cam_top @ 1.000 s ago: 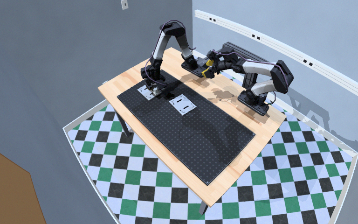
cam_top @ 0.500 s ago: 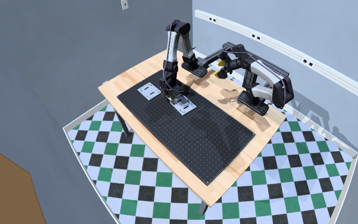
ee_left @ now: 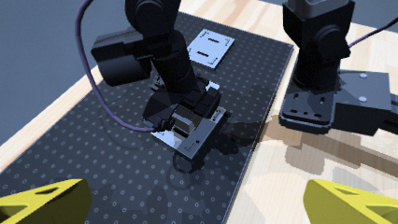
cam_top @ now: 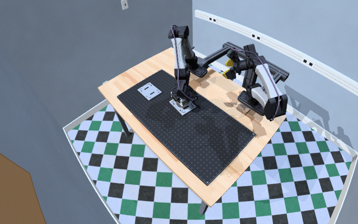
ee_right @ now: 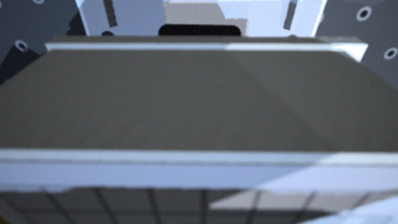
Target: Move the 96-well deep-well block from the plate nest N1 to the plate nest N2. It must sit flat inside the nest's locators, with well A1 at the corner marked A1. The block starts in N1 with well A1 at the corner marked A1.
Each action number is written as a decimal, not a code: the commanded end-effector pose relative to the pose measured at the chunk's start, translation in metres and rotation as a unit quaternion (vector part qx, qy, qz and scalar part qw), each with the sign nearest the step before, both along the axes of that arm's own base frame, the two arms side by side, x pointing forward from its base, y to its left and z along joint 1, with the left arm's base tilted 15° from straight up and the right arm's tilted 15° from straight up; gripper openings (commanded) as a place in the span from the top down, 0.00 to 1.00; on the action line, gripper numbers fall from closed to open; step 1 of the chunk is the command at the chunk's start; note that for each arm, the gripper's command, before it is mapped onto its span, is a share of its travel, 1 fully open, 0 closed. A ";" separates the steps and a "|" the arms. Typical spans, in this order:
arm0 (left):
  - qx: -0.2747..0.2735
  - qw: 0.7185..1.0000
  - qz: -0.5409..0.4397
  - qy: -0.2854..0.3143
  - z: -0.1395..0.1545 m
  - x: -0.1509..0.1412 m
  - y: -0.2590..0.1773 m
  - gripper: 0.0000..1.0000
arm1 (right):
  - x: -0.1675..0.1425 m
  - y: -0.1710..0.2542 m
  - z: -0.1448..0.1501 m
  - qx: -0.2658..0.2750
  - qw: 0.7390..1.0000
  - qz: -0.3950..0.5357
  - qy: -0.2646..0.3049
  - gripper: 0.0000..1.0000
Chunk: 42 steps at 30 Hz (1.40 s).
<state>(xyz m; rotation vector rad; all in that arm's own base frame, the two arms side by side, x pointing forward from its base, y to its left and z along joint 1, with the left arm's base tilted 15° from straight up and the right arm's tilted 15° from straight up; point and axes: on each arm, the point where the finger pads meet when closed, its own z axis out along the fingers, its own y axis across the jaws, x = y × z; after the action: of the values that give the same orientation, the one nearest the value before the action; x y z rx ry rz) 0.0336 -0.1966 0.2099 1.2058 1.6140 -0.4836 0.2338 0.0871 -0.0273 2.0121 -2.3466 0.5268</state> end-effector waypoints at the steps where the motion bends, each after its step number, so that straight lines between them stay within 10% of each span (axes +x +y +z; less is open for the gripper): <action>1: -0.010 1.000 0.024 0.002 0.013 0.004 0.013 0.00 | 0.012 0.011 -0.003 0.004 1.000 -0.011 -0.022 0.24; 42: -0.005 1.000 0.020 0.003 -0.004 0.009 0.003 0.00 | 0.017 0.007 -0.049 0.002 1.000 -0.006 -0.008 0.24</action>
<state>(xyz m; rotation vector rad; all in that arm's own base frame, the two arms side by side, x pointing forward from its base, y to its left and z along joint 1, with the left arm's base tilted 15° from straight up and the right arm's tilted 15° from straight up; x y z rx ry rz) 0.0453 -0.1871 0.2074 1.1455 1.6445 -0.4438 0.2442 0.0934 -0.0721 1.9927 -2.3584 0.5313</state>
